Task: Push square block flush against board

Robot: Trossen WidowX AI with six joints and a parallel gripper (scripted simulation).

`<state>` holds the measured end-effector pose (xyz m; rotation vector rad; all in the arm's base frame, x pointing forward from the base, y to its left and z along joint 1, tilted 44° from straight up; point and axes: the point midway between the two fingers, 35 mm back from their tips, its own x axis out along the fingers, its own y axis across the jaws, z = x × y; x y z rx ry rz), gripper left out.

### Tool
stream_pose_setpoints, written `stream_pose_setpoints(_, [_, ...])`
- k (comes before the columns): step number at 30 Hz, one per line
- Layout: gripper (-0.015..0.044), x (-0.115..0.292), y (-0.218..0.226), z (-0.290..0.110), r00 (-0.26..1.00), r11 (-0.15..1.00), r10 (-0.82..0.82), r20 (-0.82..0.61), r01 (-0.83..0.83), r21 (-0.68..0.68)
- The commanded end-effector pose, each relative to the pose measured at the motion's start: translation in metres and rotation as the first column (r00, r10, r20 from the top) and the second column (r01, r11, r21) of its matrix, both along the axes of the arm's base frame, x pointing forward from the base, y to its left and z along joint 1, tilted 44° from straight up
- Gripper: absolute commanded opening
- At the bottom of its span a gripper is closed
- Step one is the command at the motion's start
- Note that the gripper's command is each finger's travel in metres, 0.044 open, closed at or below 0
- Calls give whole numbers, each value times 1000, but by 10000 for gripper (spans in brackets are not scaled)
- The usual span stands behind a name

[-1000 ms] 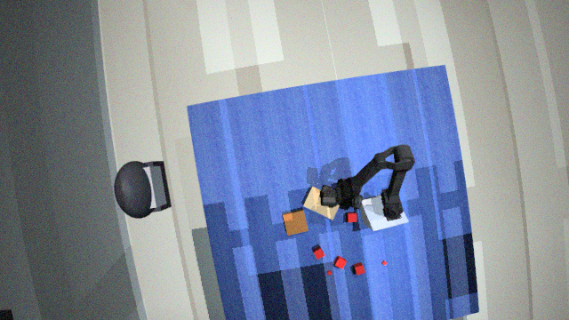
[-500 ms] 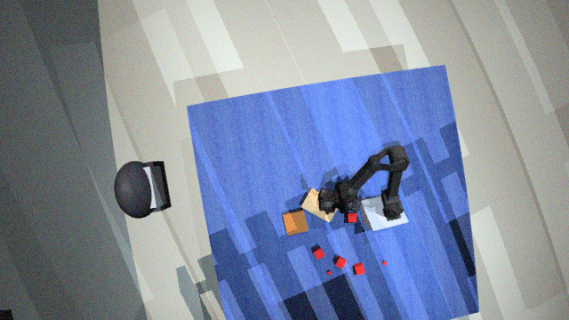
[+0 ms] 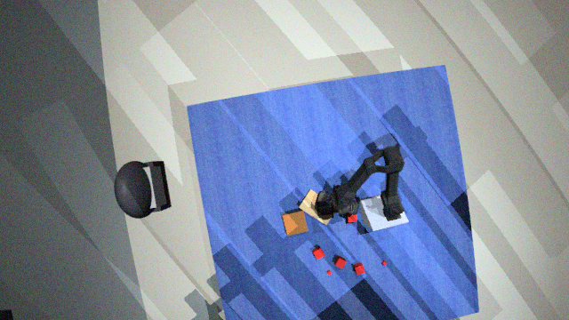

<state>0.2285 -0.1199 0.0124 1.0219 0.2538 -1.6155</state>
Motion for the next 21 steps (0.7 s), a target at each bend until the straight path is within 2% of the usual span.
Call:
stream_pose_setpoints(1, [0,5,3,-3,1000,1000,-1,1,1,1])
stream_pose_setpoints(21, [0,14,6,-6,1000,1000,-1,2,1,0])
